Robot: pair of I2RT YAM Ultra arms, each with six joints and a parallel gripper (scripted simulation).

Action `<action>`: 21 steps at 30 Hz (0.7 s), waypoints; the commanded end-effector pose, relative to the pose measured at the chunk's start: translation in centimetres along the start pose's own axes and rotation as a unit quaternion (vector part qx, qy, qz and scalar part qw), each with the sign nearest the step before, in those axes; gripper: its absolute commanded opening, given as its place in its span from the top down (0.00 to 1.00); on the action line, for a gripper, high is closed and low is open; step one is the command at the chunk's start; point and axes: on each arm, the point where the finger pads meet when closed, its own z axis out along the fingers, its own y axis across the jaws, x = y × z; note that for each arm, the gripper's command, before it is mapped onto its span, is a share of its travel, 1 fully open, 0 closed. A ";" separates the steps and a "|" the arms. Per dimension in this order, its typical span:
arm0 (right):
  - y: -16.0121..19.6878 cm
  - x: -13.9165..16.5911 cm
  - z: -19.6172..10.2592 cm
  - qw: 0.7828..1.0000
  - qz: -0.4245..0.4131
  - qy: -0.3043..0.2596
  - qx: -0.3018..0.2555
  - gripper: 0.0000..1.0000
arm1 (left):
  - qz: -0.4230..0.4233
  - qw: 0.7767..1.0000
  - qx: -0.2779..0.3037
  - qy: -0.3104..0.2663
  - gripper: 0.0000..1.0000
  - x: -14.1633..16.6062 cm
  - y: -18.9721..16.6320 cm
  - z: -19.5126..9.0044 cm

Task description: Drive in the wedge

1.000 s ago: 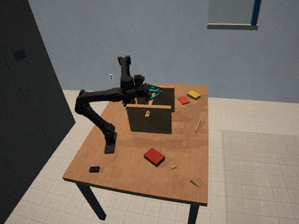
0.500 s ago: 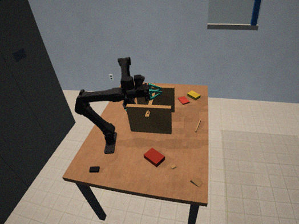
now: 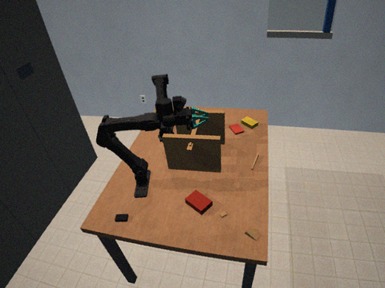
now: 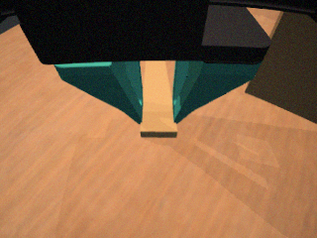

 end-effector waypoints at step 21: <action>0.0 -2.3 -0.4 1.000 -0.002 -0.026 0.002 0.55 | 0.001 1.000 0.006 -0.027 0.98 -1.2 -0.6 -2.8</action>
